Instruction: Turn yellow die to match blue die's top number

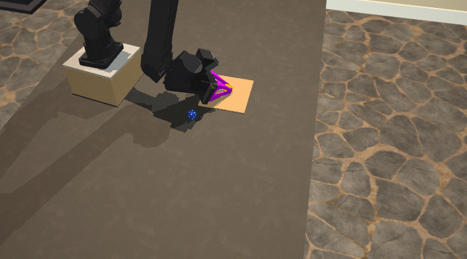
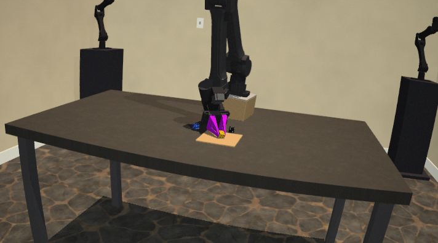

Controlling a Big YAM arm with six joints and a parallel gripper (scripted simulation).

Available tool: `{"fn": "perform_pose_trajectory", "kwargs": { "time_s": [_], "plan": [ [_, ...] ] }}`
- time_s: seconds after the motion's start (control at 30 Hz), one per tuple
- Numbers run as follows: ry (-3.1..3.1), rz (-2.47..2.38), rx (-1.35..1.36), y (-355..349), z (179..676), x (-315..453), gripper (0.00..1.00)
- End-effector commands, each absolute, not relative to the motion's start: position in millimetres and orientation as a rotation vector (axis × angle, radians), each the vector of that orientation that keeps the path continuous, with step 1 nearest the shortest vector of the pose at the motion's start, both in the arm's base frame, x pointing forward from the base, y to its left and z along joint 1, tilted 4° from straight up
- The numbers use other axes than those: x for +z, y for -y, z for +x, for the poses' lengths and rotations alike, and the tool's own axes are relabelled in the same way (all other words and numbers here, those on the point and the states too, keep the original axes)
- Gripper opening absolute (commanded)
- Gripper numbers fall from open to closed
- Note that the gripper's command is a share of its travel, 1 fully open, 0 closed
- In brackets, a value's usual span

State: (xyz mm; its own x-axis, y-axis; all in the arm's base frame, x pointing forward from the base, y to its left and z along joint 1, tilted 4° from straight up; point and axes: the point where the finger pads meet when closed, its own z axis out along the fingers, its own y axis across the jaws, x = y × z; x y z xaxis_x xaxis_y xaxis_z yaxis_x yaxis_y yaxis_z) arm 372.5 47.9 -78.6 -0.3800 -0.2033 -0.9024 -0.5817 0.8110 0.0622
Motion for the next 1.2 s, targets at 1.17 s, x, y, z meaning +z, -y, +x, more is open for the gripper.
{"fn": "perform_pose_trajectory", "kwargs": {
  "time_s": [1.17],
  "plan": [
    [-1.927, -0.593, 0.445, -49.0, 378.7, -73.9, 0.34]
  ]
}}
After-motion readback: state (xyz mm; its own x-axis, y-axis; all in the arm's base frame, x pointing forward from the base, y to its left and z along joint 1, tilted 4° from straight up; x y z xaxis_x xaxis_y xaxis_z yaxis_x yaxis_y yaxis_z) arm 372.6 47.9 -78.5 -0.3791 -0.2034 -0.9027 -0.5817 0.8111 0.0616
